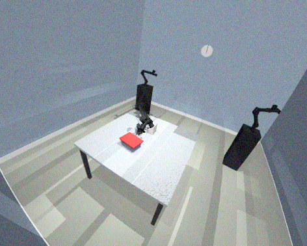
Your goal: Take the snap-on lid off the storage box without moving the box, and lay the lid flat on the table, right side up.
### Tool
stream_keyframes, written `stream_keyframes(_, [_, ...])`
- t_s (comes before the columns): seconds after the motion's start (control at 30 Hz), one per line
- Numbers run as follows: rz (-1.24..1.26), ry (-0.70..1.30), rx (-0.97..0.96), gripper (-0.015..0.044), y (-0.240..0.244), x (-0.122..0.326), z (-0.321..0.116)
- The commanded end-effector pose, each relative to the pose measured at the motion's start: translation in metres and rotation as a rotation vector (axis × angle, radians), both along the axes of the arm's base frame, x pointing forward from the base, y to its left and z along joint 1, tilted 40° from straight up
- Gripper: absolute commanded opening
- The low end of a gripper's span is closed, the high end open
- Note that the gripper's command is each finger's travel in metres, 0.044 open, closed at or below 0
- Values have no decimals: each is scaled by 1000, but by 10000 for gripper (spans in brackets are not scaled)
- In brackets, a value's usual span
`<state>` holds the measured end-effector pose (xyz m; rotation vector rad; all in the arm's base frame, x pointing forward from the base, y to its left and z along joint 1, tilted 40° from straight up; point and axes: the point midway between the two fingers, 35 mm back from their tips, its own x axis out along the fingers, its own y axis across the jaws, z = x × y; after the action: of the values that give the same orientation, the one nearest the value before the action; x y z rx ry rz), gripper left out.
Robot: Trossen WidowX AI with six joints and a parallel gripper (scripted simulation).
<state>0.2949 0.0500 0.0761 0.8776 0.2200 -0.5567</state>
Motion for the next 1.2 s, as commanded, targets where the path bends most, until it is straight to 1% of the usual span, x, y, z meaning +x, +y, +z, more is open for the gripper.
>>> stream_keyframes(0.0, [2, 2, -1, 235, -2, 6, -3])
stream_keyframes(0.77, [5, -10, -8, 235, -19, 34, -16])
stream_keyframes(0.87, [5, -10, -8, 156, -19, 34, -16])
stream_keyframes(1.17, [5, -10, -8, 96, -19, 34, -16])
